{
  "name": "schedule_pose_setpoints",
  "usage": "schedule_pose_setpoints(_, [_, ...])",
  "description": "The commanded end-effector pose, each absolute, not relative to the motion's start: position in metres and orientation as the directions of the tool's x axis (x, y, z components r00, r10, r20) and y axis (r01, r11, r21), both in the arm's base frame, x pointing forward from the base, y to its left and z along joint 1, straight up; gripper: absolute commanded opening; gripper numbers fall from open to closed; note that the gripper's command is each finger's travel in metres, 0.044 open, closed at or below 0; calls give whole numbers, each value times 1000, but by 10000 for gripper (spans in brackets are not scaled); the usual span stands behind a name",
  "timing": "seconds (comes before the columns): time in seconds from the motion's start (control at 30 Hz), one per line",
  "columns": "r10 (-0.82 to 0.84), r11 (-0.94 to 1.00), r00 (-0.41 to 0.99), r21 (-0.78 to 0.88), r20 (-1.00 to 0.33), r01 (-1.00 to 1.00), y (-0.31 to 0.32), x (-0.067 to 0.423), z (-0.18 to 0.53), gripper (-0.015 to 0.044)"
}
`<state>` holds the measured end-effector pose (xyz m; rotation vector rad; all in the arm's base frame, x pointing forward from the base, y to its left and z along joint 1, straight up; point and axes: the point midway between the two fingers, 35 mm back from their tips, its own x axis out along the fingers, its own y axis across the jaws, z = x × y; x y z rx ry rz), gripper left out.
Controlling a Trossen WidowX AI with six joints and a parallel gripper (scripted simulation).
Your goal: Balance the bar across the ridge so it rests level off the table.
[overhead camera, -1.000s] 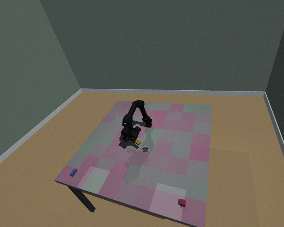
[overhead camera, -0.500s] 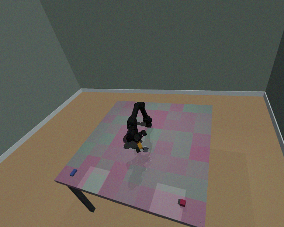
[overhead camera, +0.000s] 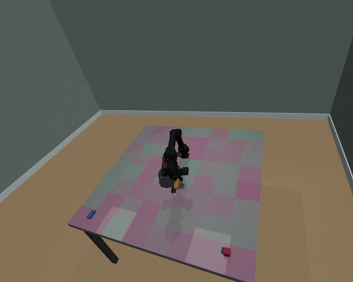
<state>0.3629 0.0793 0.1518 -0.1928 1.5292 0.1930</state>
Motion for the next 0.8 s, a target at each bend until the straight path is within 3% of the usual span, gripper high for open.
schedule_pose_setpoints(0.0, [10,992,40,5,-999,-126,92,368,155,0])
schedule_pose_setpoints(0.77, [10,994,40,5,-999,-112,90,371,123,0])
